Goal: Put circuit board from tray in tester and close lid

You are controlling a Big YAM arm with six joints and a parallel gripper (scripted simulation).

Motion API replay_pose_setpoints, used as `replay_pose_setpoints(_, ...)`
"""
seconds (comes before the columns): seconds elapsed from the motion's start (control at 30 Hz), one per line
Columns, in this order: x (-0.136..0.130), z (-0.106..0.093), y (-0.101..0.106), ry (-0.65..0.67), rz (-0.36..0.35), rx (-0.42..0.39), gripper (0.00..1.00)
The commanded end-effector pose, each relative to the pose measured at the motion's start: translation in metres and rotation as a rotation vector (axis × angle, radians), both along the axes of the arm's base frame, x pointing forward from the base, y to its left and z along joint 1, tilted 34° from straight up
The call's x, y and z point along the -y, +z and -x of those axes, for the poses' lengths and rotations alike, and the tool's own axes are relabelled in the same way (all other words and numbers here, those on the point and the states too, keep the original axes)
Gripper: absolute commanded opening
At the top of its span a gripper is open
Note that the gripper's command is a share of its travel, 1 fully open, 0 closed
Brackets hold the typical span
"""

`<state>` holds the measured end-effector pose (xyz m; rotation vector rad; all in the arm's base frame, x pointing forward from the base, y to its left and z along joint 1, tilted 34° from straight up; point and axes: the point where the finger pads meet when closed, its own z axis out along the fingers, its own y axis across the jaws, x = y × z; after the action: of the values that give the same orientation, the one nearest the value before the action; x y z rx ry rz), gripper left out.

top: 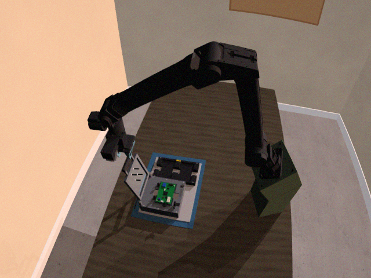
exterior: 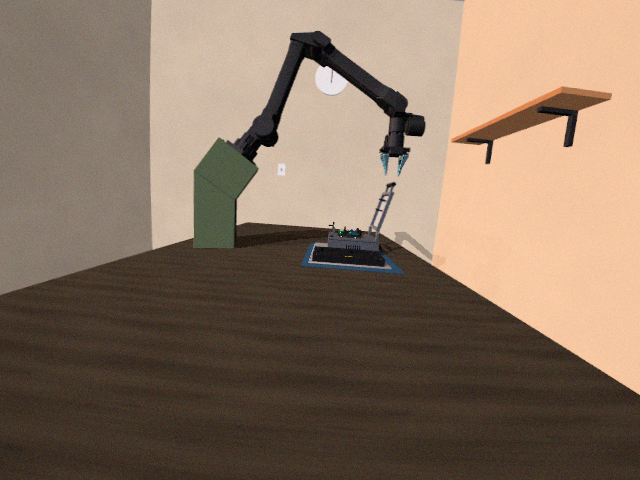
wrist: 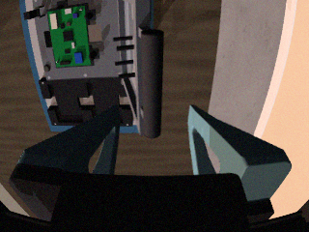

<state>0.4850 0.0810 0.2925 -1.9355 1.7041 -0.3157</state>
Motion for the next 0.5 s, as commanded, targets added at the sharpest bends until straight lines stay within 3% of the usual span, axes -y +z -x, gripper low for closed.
replay_pose_setpoints(0.0,0.0043,-0.0099,0.0127,-0.001,-0.002,0.017,0.48)
replay_pose_setpoints(0.47,0.0035,-0.0098,0.0087,-0.001,-0.002,0.014,0.48)
